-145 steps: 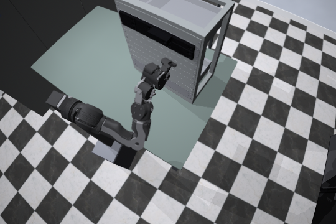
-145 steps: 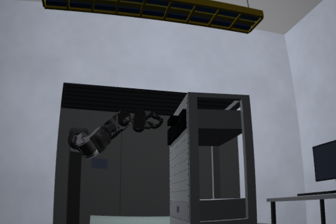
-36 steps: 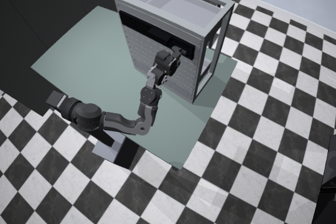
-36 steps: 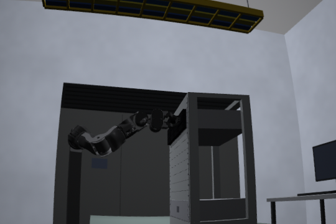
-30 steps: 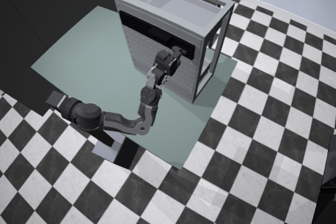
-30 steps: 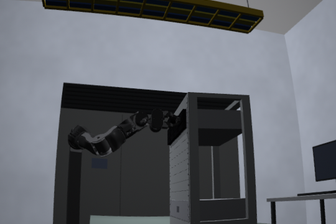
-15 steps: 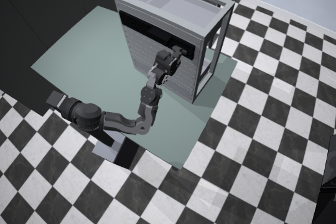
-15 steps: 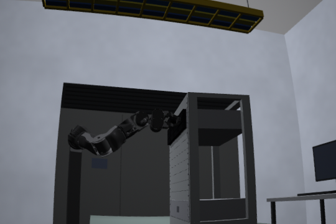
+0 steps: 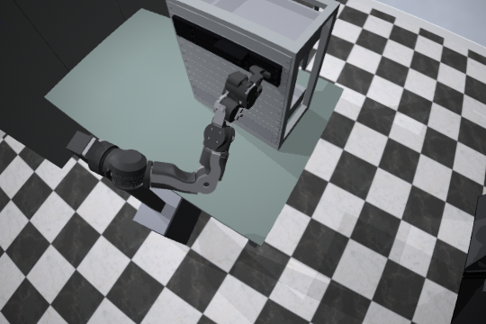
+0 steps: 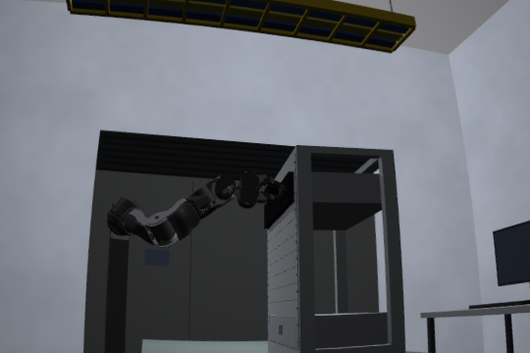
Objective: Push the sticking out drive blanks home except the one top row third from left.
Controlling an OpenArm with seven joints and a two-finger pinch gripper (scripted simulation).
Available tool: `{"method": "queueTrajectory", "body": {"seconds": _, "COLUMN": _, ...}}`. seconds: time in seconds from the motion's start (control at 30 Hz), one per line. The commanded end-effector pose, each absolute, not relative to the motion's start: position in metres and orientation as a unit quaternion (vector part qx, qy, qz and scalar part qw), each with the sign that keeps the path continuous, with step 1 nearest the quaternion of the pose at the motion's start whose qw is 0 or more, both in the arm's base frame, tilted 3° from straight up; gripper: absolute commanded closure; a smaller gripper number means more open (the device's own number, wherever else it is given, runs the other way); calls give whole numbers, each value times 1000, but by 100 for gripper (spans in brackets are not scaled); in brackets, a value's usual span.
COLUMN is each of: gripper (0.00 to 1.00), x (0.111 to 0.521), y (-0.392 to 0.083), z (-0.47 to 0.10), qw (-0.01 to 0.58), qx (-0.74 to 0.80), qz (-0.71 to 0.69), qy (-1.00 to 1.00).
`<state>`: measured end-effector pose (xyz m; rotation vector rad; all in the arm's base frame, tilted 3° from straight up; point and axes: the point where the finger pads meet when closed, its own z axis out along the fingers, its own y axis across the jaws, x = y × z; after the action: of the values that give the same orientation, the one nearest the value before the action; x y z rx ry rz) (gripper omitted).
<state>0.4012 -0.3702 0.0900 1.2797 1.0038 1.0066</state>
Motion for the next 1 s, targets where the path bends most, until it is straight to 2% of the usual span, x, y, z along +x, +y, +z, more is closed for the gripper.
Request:
{"method": "queueTrajectory", "body": {"seconds": 0.0, "gripper": 100, "x": 403, "y": -368, "z": 90, "qw": 576, "qx": 544, "qz": 432, "qy": 430}}
{"method": "queueTrajectory", "body": {"seconds": 0.97, "gripper": 100, "x": 404, "y": -367, "z": 91, "qw": 577, "qx": 542, "qz": 433, "qy": 431}}
